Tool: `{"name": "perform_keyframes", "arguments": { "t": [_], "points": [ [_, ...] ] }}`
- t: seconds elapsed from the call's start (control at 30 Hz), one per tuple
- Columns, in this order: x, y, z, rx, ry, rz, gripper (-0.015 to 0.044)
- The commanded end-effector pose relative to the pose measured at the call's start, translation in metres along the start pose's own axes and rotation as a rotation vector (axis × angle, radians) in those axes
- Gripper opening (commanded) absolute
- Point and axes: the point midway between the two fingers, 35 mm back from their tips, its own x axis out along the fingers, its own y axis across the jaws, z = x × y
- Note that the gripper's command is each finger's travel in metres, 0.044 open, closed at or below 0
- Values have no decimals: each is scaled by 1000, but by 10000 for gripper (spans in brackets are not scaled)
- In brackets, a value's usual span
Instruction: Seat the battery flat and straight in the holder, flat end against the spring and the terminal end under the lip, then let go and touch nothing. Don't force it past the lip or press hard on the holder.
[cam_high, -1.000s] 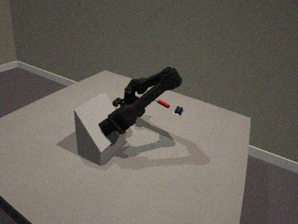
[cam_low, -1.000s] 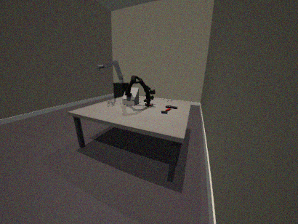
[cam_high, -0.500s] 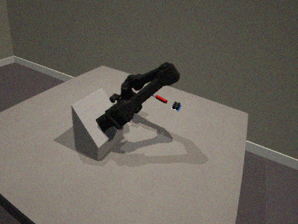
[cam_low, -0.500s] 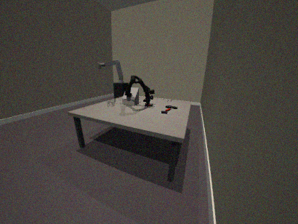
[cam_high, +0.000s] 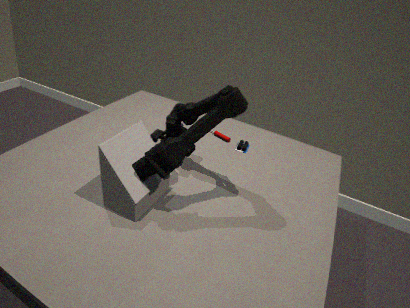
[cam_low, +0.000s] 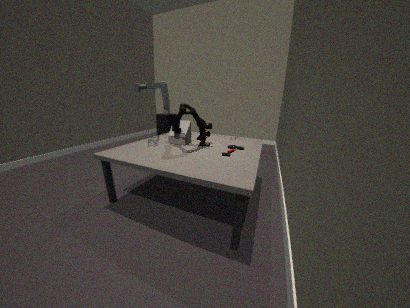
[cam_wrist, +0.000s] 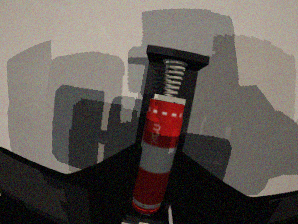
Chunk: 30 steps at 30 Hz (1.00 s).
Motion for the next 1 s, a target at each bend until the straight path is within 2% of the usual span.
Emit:
{"name": "perform_keyframes", "arguments": {
  "t": [0.0, 0.17, 0.3, 0.8, 0.87, 0.97],
  "points": [
    [0, -1, 0, -1, 1, 0, 59],
    [0, -1, 0, -1, 1, 0, 59],
    [0, -1, 0, -1, 1, 0, 161],
    [-15, 1, 2, 1, 1, 1, 161],
    [-17, 2, 1, -10, 2, -3, 213],
    [-40, 5, 6, -6, 1, 3, 292]
  ]
}}
